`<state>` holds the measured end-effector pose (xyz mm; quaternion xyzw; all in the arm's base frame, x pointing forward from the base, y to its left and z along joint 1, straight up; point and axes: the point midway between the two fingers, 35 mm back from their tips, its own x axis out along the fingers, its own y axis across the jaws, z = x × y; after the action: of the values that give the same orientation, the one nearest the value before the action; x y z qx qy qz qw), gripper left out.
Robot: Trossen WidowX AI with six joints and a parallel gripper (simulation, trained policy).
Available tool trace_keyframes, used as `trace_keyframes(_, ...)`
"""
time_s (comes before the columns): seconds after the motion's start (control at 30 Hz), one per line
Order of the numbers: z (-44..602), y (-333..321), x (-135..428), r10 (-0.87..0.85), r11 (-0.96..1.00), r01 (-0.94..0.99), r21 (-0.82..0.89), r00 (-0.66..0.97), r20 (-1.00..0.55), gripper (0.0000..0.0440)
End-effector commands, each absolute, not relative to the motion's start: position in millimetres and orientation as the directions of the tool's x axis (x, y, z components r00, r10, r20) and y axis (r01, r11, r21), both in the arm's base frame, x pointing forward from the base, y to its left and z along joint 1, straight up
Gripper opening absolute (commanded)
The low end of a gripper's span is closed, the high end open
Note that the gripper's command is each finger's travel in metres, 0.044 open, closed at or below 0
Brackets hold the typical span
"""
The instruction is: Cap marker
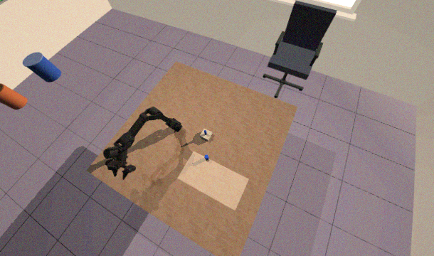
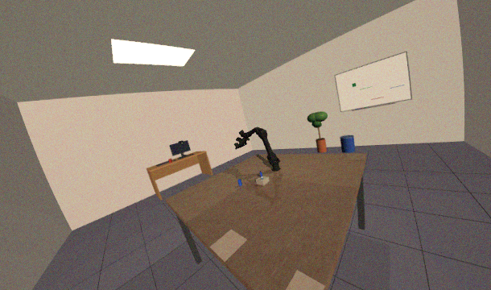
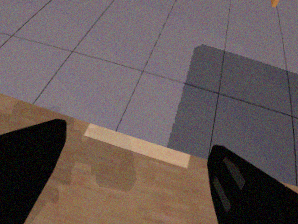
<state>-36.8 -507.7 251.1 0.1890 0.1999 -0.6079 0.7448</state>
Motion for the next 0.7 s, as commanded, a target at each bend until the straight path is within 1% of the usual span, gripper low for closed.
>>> trace_keyframes(0.0, 240, -505, -22, -0.803, 0.197, 0.979, 0.050, 0.191, -0.564, 0.0308)
trace_keyframes(0.67, 202, -486, 44, -0.676, 0.229, 0.970, 0.076, 0.215, -0.705, 0.0311)
